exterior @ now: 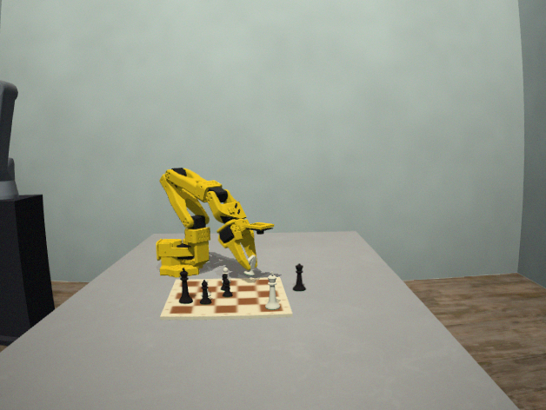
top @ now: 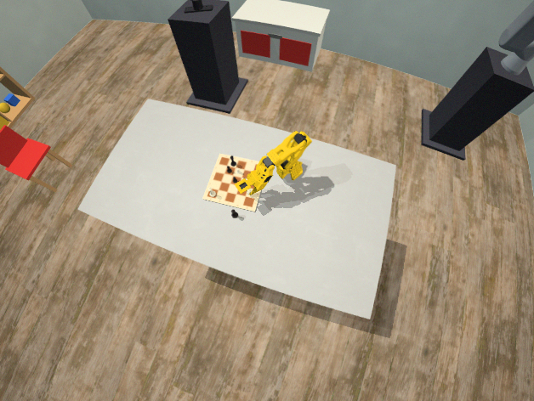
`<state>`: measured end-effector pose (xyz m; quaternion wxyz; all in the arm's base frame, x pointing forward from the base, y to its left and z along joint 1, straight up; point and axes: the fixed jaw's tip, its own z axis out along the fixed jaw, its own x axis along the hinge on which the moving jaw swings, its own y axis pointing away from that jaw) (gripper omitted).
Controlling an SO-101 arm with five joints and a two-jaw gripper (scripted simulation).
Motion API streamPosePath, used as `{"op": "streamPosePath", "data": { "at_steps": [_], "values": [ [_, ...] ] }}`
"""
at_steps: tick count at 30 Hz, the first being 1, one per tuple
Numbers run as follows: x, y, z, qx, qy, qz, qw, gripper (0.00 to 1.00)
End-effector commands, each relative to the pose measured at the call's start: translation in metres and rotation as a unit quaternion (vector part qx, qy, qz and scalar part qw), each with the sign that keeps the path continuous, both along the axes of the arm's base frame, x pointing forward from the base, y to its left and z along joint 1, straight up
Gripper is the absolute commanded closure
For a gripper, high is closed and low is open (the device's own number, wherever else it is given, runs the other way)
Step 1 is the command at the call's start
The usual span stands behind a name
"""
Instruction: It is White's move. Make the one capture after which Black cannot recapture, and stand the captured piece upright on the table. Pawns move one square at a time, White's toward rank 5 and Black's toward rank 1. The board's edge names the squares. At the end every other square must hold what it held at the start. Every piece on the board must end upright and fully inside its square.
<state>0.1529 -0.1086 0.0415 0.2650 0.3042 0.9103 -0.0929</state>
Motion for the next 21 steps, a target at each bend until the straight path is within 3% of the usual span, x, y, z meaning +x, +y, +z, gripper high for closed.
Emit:
{"op": "streamPosePath", "data": {
  "at_steps": [1,21],
  "values": [
    [-0.0023,0.0034,-0.0066,0.008,0.01,0.003,1.0,1.0],
    [-0.0089,0.0084,-0.0153,0.009,0.011,0.003,1.0,1.0]
  ]
}}
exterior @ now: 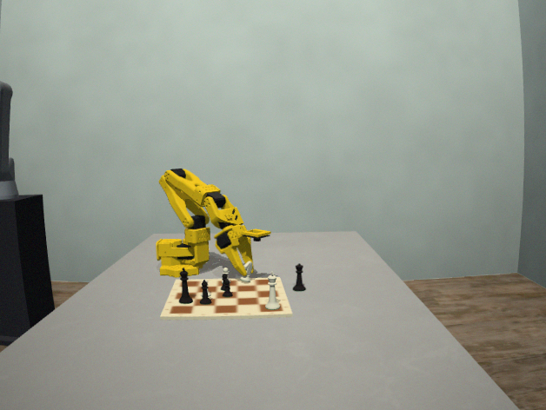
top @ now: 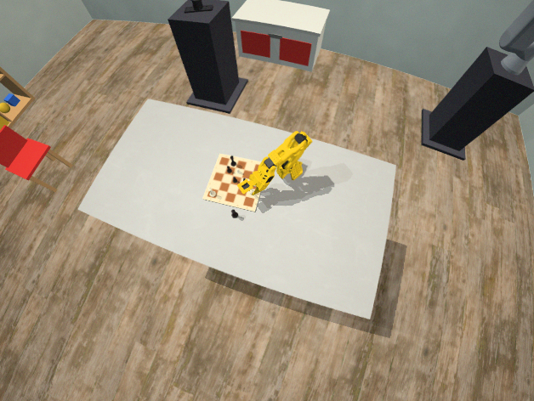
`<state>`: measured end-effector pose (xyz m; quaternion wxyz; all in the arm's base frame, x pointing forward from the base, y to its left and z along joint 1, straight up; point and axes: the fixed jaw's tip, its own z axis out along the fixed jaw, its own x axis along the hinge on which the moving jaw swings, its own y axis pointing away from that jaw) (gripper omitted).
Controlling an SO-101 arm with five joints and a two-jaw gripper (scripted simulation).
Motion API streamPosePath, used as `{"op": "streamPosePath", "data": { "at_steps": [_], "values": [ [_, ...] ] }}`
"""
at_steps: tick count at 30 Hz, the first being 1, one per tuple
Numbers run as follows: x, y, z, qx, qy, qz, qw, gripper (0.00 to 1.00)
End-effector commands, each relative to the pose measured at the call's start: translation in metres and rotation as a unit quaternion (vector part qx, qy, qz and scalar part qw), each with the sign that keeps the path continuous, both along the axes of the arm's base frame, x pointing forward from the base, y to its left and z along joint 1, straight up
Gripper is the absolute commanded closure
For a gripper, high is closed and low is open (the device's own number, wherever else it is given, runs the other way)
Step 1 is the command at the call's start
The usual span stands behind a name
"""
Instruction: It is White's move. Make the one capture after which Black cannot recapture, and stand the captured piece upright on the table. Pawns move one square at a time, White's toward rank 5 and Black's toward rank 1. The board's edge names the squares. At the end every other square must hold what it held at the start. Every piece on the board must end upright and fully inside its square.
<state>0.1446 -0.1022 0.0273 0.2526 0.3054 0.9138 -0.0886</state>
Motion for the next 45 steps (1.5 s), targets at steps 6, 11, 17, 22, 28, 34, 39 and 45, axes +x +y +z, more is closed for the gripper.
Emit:
{"op": "streamPosePath", "data": {
  "at_steps": [6,11,17,22,28,34,39,45],
  "values": [
    [0.0011,0.0006,0.003,0.0,0.0,0.003,1.0,1.0],
    [0.0011,0.0006,0.0031,0.0,0.0,0.003,1.0,1.0],
    [0.003,-0.0009,0.006,0.0,0.0,0.003,1.0,1.0],
    [0.0049,-0.0024,0.009,0.0,-0.001,0.003,1.0,1.0],
    [0.0049,-0.0024,0.009,0.0,-0.001,0.003,1.0,1.0],
    [0.005,-0.0025,0.0076,0.0,-0.001,0.003,1.0,1.0],
    [0.0051,-0.0025,0.0046,0.0,-0.001,0.003,1.0,1.0],
    [0.0051,-0.0025,0.0021,0.0,0.0,0.003,1.0,1.0]
  ]
}}
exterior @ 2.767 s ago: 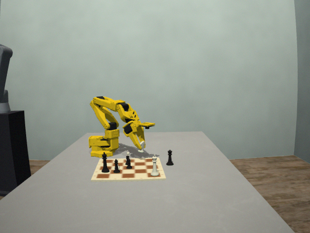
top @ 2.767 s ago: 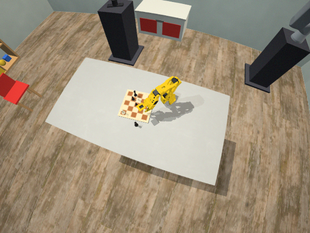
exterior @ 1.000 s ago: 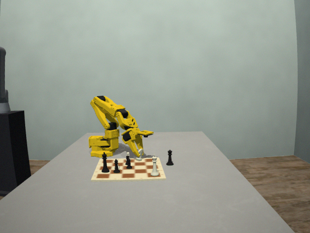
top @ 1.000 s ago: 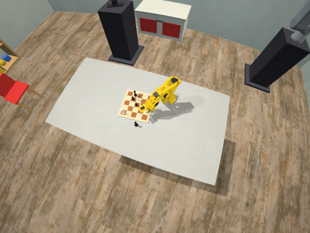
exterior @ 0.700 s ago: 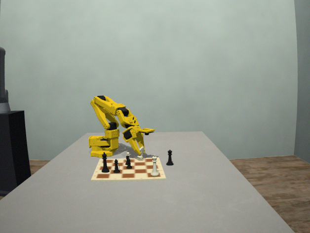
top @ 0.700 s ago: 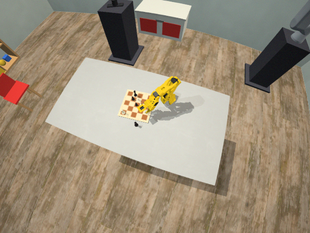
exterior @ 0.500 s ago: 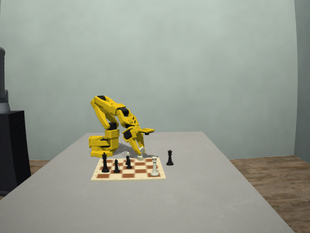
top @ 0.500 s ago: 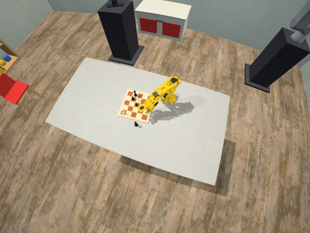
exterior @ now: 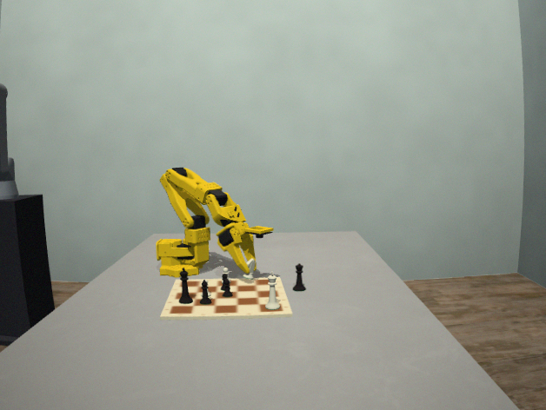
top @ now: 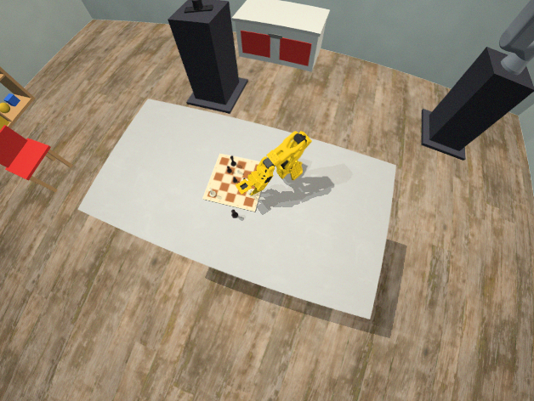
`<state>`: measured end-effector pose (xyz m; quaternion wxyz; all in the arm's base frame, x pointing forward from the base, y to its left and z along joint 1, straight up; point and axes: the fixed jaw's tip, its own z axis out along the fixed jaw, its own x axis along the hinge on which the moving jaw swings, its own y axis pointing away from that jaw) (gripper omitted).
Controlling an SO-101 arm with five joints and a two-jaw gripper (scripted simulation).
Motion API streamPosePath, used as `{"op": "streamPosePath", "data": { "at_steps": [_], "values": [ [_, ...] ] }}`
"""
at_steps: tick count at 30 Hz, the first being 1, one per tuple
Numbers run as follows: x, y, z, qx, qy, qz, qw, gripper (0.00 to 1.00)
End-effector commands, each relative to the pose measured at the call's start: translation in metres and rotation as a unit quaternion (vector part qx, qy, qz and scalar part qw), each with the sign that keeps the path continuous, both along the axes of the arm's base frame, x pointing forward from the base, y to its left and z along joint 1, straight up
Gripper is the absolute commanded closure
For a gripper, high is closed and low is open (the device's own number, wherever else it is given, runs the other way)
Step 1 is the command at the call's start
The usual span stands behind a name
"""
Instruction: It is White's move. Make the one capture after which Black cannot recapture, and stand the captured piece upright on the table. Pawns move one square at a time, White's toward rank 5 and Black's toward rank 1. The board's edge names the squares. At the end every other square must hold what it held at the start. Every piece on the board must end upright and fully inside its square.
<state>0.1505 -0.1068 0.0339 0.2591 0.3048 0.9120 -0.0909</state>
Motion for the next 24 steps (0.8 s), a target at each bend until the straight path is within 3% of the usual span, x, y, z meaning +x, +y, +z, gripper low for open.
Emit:
{"op": "streamPosePath", "data": {
  "at_steps": [1,24],
  "values": [
    [-0.001,0.002,-0.005,0.005,0.005,0.003,1.0,1.0],
    [-0.007,0.007,-0.017,0.005,0.006,0.003,1.0,1.0]
  ]
}}
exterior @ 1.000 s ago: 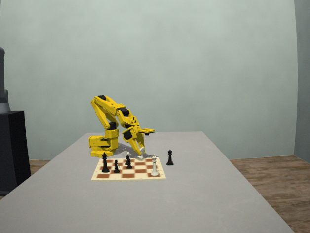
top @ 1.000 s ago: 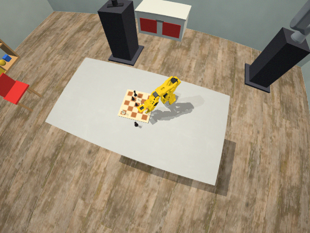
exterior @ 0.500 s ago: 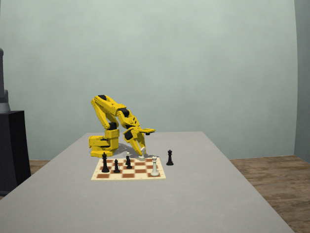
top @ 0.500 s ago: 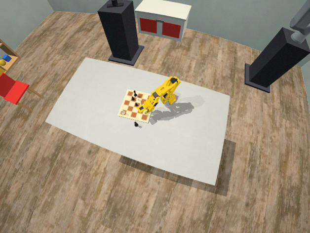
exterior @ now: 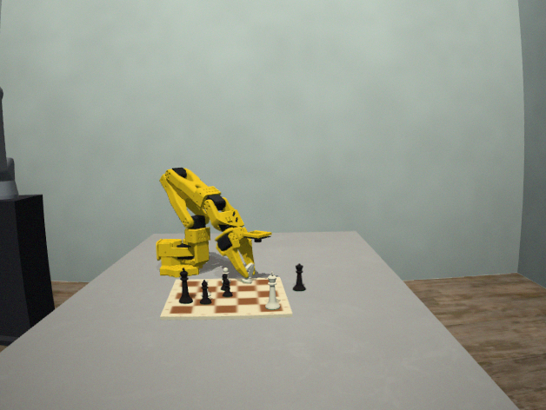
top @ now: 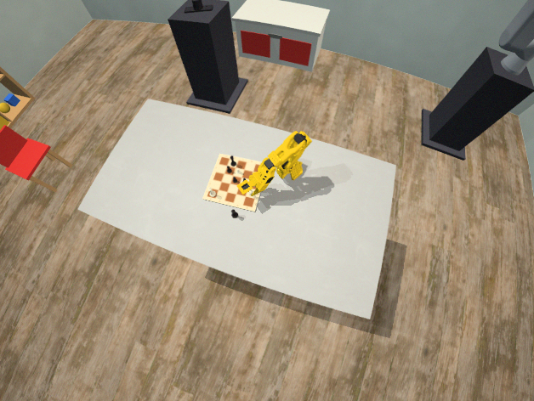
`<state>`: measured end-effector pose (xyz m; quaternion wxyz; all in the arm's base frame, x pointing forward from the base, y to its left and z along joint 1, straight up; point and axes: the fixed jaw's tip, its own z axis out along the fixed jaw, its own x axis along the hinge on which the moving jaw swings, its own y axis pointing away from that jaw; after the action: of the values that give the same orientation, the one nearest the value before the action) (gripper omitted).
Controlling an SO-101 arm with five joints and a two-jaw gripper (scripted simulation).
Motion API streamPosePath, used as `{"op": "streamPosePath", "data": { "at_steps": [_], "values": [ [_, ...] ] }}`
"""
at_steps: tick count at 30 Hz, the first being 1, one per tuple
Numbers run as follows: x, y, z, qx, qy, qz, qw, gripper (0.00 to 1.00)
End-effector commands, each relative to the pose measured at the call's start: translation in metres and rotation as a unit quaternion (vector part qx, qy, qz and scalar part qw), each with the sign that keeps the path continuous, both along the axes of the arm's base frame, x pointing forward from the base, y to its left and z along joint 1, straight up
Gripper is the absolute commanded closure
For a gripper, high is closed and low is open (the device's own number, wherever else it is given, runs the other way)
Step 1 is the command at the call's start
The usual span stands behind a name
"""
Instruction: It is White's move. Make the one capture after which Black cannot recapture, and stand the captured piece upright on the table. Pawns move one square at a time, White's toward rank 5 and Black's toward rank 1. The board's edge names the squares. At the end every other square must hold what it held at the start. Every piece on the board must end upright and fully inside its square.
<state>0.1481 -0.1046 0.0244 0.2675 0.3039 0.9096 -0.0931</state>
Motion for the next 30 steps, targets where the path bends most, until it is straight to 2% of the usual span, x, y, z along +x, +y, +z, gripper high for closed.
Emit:
{"op": "streamPosePath", "data": {
  "at_steps": [1,30],
  "values": [
    [-0.0047,0.0047,-0.0074,0.01,0.013,0.003,1.0,1.0],
    [-0.0067,0.006,-0.0096,0.01,0.013,0.002,1.0,1.0]
  ]
}}
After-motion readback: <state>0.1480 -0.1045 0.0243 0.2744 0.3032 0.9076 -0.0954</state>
